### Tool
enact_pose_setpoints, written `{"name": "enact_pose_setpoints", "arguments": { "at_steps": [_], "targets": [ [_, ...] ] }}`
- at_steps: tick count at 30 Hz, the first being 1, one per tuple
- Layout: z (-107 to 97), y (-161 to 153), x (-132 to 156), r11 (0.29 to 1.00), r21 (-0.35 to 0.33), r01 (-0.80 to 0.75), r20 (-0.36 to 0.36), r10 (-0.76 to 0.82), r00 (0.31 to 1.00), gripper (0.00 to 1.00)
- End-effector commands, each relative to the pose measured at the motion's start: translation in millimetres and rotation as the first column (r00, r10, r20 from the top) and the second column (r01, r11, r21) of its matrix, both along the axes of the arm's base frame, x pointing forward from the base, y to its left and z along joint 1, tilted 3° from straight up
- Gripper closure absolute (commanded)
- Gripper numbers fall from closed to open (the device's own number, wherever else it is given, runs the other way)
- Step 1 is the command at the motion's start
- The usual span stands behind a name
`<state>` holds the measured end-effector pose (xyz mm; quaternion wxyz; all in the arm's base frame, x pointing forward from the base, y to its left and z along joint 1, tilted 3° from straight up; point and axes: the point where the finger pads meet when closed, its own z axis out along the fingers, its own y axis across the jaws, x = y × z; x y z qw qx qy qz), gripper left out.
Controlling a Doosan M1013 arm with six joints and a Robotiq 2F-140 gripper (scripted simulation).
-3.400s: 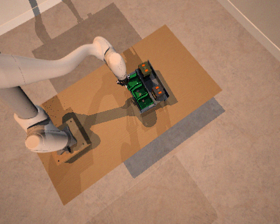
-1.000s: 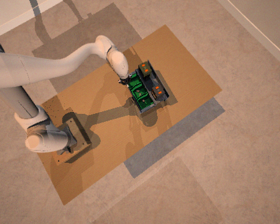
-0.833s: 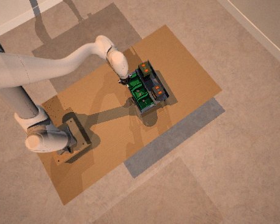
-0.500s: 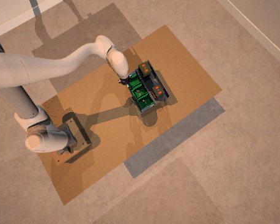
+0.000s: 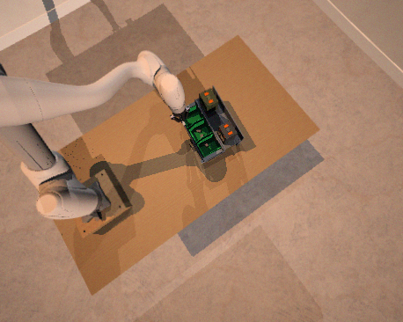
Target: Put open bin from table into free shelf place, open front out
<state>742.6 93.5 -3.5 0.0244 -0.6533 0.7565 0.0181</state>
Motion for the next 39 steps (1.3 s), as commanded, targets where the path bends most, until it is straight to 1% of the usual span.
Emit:
{"name": "enact_pose_setpoints", "arguments": {
  "at_steps": [1,12,24,35,39],
  "targets": [
    [0,0,0,1.0,0.0,0.0,0.0,0.0,1.0,1.0],
    [6,1,-6,1.0,0.0,0.0,0.0,0.0,1.0,1.0],
    [19,2,-19,1.0,0.0,0.0,0.0,0.0,1.0,1.0],
    [20,2,-20,1.0,0.0,0.0,0.0,0.0,1.0,1.0],
    [25,1,-20,1.0,0.0,0.0,0.0,0.0,1.0,1.0]
  ]
}}
